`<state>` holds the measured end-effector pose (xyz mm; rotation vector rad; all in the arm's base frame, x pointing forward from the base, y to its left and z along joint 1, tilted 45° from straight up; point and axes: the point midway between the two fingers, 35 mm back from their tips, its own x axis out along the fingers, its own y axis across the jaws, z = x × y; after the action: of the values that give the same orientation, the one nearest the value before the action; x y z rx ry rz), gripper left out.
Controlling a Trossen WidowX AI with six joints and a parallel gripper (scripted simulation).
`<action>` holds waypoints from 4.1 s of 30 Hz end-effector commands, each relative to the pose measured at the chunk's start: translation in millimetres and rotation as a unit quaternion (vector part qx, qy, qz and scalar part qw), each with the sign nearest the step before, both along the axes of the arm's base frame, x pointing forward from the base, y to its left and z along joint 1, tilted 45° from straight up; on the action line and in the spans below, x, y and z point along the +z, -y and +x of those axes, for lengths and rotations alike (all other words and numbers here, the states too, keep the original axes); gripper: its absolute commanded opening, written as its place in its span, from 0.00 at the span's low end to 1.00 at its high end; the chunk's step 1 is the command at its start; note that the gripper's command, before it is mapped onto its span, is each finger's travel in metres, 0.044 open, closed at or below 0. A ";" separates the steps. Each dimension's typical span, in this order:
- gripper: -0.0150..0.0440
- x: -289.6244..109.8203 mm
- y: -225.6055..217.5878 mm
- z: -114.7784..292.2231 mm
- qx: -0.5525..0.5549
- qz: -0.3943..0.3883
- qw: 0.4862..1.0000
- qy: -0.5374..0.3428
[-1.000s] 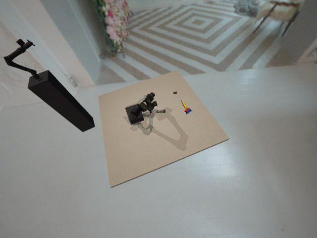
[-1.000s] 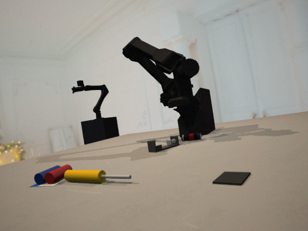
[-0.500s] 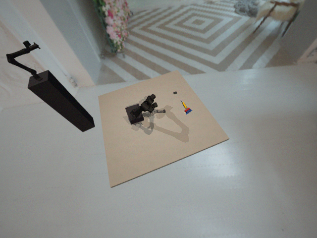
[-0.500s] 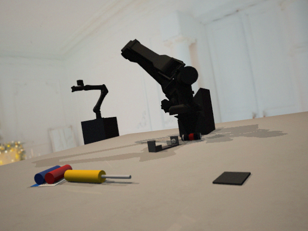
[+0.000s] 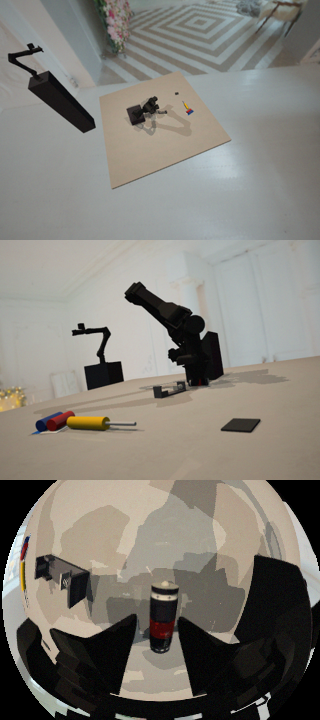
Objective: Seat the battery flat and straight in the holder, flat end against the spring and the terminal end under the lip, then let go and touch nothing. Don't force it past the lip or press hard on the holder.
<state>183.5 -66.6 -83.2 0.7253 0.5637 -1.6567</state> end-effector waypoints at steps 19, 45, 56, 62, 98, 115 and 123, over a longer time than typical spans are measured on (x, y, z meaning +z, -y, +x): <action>0.38 -1.6 1.7 -4.3 0.002 -0.003 1.000 -0.009; 0.38 47.9 -26.8 50.8 0.152 0.029 0.977 -0.149; 0.38 68.0 -11.2 96.4 0.299 0.055 0.909 -0.284; 0.38 81.1 1.0 118.5 0.373 0.068 0.856 -0.351; 0.38 63.5 38.3 129.8 0.468 -0.029 0.814 -0.343; 0.38 55.4 41.9 128.9 0.486 -0.059 0.808 -0.329; 0.38 51.4 43.0 128.0 0.494 -0.077 0.804 -0.322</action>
<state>315.0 -108.4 -29.2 -0.2913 1.0539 -0.8760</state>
